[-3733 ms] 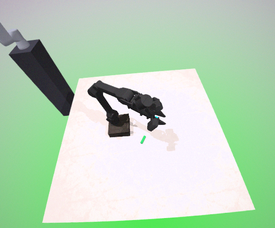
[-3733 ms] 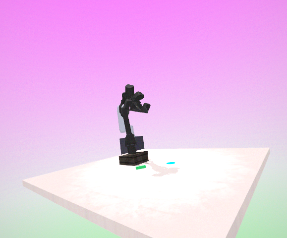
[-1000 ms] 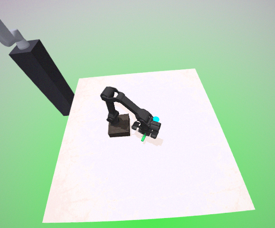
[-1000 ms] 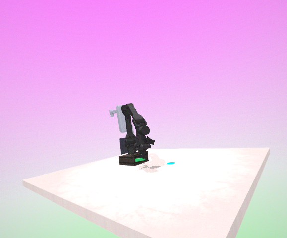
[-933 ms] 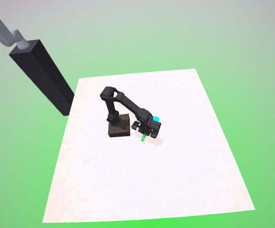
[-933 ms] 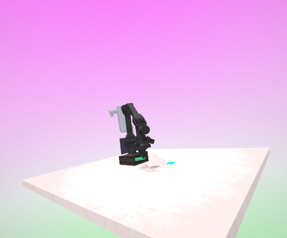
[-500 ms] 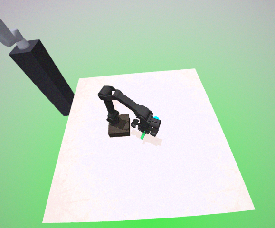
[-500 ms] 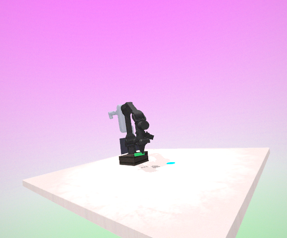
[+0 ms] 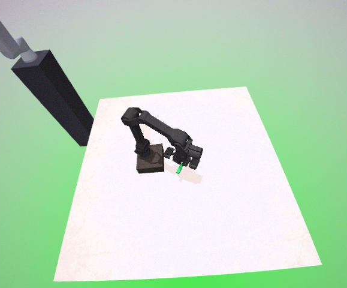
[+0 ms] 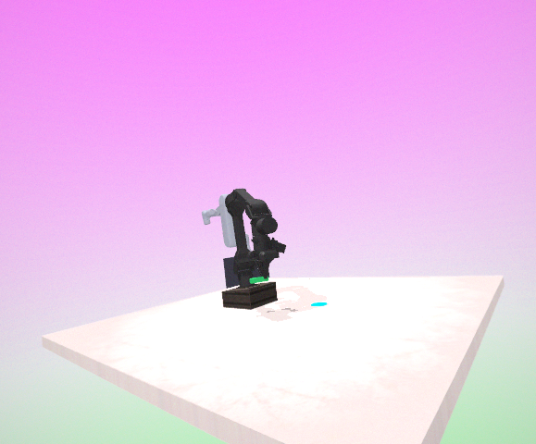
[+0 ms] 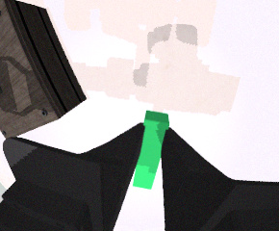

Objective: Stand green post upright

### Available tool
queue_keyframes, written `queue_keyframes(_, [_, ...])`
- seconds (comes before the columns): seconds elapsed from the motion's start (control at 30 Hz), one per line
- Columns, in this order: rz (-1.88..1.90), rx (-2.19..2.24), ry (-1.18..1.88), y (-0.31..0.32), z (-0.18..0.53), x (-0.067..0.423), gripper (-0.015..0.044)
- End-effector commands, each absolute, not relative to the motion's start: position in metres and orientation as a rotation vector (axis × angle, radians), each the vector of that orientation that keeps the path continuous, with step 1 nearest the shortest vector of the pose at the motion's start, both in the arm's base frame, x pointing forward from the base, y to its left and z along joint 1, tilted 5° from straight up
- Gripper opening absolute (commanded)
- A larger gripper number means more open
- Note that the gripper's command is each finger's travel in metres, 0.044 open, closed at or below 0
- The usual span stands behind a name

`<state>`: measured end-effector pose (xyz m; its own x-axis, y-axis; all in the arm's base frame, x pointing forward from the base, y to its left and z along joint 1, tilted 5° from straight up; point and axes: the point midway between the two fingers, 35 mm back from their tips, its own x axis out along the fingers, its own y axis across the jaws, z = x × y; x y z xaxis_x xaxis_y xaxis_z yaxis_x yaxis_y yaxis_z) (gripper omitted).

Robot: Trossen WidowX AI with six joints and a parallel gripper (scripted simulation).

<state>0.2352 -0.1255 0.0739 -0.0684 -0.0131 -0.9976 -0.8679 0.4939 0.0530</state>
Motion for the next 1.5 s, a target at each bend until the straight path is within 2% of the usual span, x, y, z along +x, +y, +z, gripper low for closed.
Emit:
queue_keyframes(0.0, [0.849, -0.816, 1.474, -0.123, 0.076, 0.239, 0.0023])
queue_keyframes(1.47, [0.900, -0.881, 1.438, -0.031, 0.084, 0.320, 0.0023])
